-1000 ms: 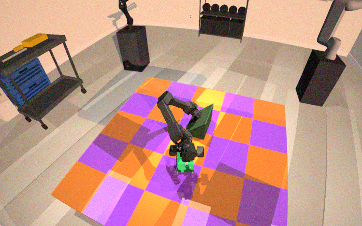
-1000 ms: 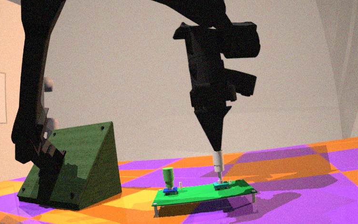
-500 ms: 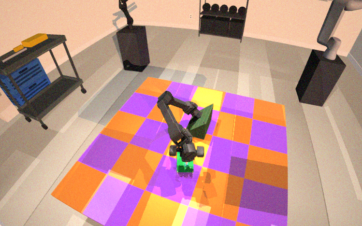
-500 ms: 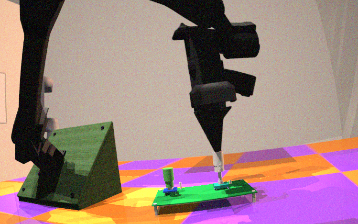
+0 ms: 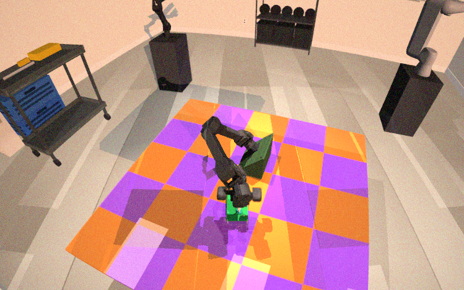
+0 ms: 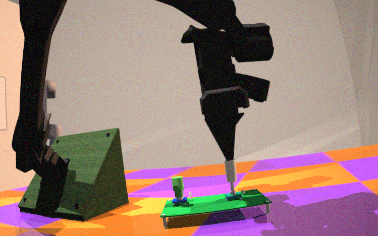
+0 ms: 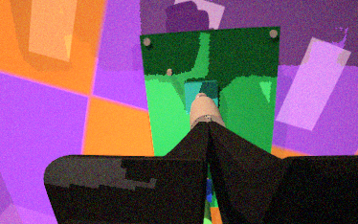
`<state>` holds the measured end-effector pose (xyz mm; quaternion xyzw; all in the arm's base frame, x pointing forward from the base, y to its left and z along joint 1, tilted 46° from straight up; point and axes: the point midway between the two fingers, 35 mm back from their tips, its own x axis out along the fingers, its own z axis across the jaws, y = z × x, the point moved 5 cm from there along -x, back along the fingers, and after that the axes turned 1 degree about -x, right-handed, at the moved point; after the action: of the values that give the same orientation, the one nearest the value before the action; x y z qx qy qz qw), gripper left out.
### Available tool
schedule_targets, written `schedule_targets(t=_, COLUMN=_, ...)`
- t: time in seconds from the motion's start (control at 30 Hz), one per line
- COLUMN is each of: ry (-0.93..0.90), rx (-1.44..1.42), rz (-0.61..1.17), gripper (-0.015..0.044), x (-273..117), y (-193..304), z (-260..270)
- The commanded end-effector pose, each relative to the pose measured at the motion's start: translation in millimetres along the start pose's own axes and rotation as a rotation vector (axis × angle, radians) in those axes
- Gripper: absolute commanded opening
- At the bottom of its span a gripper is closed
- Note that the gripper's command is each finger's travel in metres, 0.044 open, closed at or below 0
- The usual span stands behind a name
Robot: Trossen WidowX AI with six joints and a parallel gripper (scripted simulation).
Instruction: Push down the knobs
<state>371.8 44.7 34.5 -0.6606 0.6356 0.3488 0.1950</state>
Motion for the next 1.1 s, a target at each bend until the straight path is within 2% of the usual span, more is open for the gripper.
schedule_targets(t=0.0, ry=0.003, rx=0.009, rz=0.022, gripper=0.0, x=16, y=-1, z=-3)
schedule_targets(t=1.07, ry=0.004, rx=0.009, rz=0.022, gripper=0.0, x=28, y=-1, z=-3)
